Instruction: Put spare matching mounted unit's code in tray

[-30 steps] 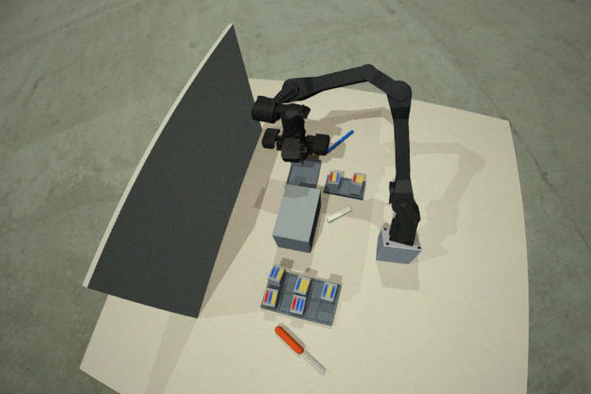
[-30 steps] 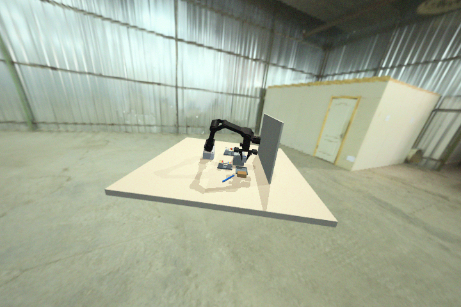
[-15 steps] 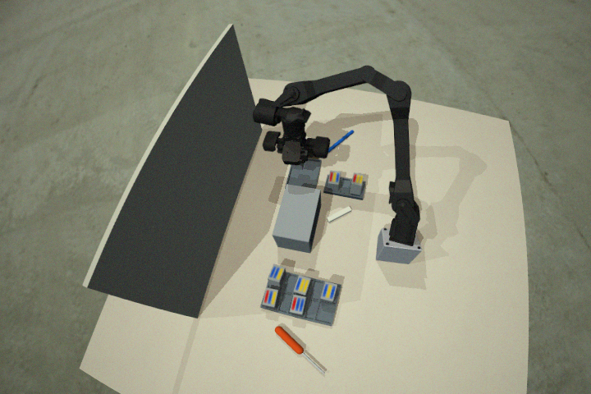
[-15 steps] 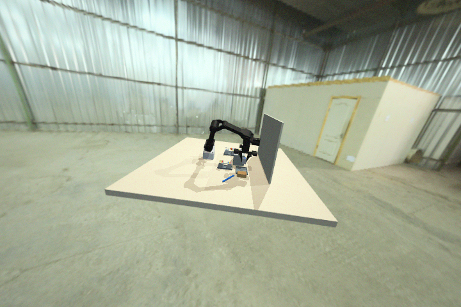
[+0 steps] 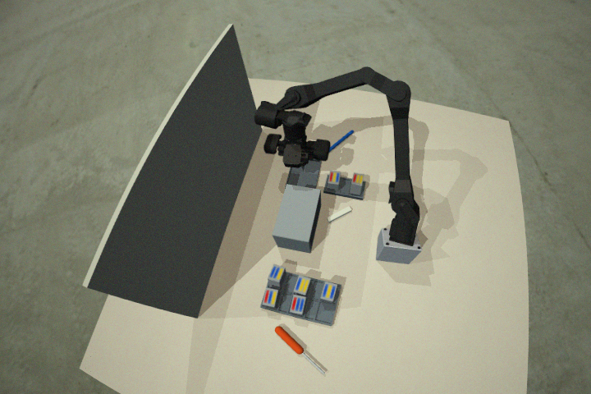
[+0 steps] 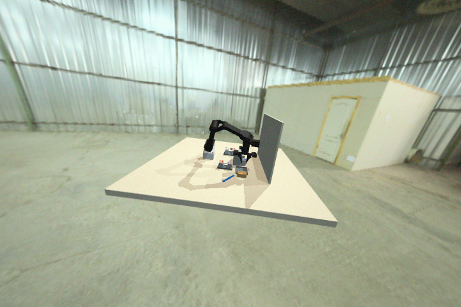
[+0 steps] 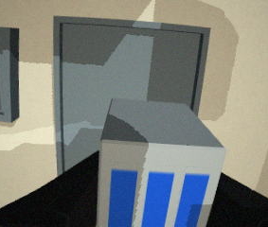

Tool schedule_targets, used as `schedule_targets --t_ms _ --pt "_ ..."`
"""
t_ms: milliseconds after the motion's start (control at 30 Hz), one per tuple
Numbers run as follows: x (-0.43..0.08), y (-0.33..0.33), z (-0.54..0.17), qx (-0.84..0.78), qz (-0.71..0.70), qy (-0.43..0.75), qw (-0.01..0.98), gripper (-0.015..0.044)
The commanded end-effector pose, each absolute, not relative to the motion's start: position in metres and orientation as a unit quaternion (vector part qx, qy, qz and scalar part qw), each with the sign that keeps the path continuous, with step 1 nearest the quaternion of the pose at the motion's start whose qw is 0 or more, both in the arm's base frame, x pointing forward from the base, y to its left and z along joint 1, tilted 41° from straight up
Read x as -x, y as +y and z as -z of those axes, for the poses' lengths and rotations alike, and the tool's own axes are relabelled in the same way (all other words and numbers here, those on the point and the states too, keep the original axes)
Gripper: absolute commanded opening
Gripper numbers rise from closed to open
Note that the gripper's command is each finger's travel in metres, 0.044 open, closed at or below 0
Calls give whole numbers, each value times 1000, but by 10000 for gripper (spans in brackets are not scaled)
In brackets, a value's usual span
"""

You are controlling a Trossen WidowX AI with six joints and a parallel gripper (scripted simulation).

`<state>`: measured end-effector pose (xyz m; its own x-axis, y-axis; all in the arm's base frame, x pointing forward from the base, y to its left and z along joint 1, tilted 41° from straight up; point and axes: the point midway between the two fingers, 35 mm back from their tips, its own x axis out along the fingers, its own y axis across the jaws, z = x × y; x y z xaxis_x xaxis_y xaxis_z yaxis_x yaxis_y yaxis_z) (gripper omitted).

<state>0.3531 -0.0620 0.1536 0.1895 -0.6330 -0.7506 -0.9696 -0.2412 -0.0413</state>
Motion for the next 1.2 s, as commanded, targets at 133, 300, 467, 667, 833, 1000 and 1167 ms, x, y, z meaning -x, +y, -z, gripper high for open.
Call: schedule_targets --t_ms 133,300,467,667,833,1000,1167 --pt "-354 -65 -148 724 -315 552 269 0" --pt "-355 -68 -145 724 -315 552 269 0" --pt "-355 -71 -142 724 -315 552 268 0" --pt "-355 -74 -138 724 -314 552 268 0" --pt "-355 -77 -135 725 -314 552 268 0" --pt "-355 -80 -132 725 -314 552 268 0" --pt "-355 -83 -129 725 -313 552 267 0"
